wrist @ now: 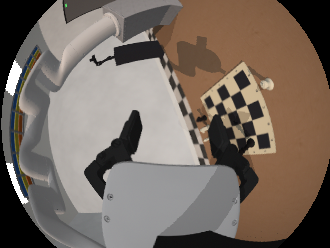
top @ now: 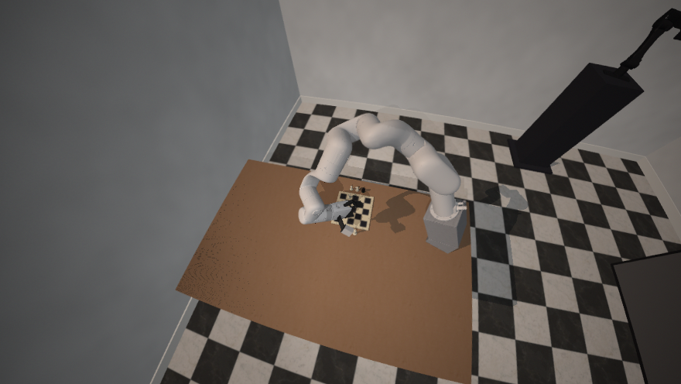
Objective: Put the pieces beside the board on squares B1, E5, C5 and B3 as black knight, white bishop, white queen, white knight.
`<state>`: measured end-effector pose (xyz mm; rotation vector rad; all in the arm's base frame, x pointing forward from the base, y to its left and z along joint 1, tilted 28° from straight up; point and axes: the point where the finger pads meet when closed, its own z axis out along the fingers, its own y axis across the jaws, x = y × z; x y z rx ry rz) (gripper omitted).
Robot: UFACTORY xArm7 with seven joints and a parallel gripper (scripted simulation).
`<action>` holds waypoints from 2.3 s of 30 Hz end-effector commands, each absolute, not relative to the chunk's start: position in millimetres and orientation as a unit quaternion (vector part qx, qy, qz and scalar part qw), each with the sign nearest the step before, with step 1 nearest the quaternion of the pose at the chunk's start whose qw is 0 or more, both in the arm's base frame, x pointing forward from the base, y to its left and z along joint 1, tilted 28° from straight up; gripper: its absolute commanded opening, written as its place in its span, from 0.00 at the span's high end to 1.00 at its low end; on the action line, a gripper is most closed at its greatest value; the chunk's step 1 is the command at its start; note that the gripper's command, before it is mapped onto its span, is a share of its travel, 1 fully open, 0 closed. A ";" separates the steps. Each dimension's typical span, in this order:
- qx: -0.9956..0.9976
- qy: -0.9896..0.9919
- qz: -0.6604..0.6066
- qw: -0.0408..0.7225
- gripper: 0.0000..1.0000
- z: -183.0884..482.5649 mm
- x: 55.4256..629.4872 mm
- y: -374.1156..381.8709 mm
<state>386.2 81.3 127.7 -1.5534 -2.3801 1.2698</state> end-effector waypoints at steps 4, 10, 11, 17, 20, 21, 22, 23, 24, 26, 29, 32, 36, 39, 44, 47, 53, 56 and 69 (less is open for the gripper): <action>-0.523 -0.807 0.268 0.056 0.00 124.0 399.3 31.3; -0.535 -0.822 0.176 0.083 0.00 121.8 408.0 -6.3; -0.535 -0.822 0.176 0.083 0.00 121.8 408.0 -6.3; -0.542 -0.828 0.088 0.111 0.00 118.9 415.7 -40.4; -0.543 -0.829 0.059 0.120 0.00 118.0 418.2 -51.6; -0.543 -0.829 0.059 0.120 0.00 118.0 418.2 -51.6; -0.544 -0.829 0.029 0.128 0.00 117.2 420.8 -63.2; -0.544 -0.829 0.029 0.128 0.00 117.2 420.8 -63.2; -0.544 -0.829 0.029 0.128 0.00 117.2 420.8 -63.2; -0.543 -0.828 -0.001 0.138 0.00 116.1 423.3 -74.2; -0.541 -0.824 -0.065 0.156 0.00 114.2 428.7 -97.8; -0.541 -0.824 -0.065 0.156 0.00 114.2 428.7 -97.8; -0.536 -0.814 -0.136 0.176 0.00 112.2 434.6 -124.3; -0.532 -0.807 -0.175 0.185 0.00 111.2 437.9 -139.3; -0.522 -0.786 -0.258 0.211 0.00 108.3 445.7 -172.4; -0.516 -0.775 -0.289 0.222 0.00 106.9 449.4 -186.1; -0.504 -0.753 -0.351 0.238 0.00 104.9 455.6 -211.2; -0.498 -0.742 -0.377 0.244 0.00 104.2 458.5 -222.0; -0.472 -0.697 -0.471 0.264 0.00 101.3 467.9 -261.2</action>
